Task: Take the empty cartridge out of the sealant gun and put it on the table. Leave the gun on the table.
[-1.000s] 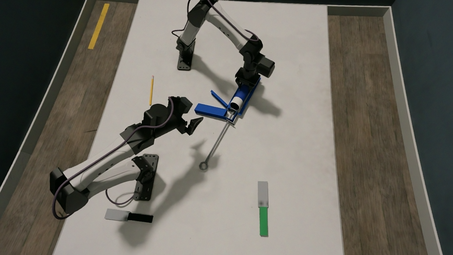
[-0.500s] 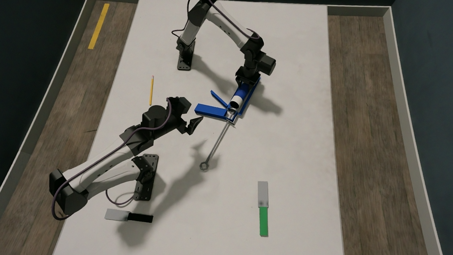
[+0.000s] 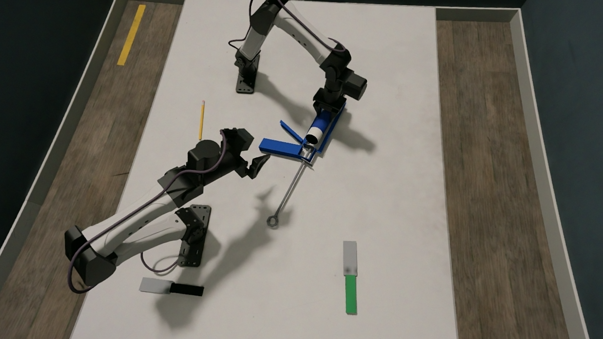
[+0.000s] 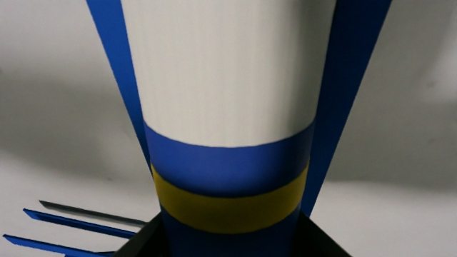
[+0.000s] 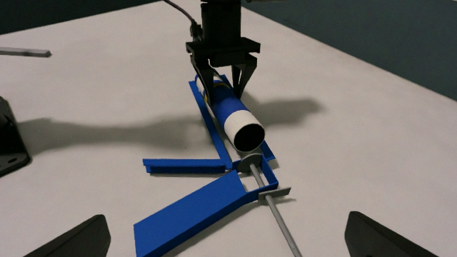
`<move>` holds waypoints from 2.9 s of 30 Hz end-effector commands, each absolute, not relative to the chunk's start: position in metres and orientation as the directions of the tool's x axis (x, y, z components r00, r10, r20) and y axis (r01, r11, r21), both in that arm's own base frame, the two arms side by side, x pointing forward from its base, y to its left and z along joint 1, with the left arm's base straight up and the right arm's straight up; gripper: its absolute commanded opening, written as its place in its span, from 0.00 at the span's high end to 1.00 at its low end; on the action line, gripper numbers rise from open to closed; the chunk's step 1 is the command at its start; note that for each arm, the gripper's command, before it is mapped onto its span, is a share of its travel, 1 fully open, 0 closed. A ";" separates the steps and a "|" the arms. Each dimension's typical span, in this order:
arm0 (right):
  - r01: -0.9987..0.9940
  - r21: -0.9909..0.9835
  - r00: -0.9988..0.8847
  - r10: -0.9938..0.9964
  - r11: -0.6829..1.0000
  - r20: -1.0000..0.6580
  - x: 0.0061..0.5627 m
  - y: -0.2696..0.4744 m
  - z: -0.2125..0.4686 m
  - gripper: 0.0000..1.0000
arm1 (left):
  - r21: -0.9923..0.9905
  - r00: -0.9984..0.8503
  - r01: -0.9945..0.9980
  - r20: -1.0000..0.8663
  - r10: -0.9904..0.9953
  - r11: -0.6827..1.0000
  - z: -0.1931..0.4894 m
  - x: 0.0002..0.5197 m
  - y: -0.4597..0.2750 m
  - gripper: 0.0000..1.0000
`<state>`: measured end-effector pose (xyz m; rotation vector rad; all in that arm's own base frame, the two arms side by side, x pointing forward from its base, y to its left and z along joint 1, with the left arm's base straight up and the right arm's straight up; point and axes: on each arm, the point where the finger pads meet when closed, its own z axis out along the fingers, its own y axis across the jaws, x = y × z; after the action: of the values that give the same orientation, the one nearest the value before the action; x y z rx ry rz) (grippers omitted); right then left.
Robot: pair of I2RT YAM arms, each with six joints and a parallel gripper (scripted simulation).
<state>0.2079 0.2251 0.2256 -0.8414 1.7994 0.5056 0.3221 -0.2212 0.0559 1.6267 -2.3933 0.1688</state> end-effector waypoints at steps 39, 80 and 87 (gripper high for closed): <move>-0.705 -0.035 -0.202 -0.248 0.709 -0.947 0.193 0.190 0.271 0.00 | -0.014 -0.357 -0.928 0.319 -0.878 0.372 0.115 0.301 -0.295 0.59; -0.847 -0.020 -0.114 -0.218 0.531 -0.969 0.245 0.388 0.361 0.00 | -0.064 -0.476 -0.879 0.054 -0.878 0.473 0.141 0.297 -0.021 0.59; -0.879 -0.017 -0.113 -0.243 0.477 -0.963 0.250 0.456 0.343 0.00 | -0.036 -0.457 -0.889 0.011 -0.889 0.456 0.123 0.293 0.045 0.59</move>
<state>0.2485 0.4206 0.3231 -0.9878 1.6955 0.6740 0.2856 0.0121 0.1213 1.7081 -2.5367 0.0332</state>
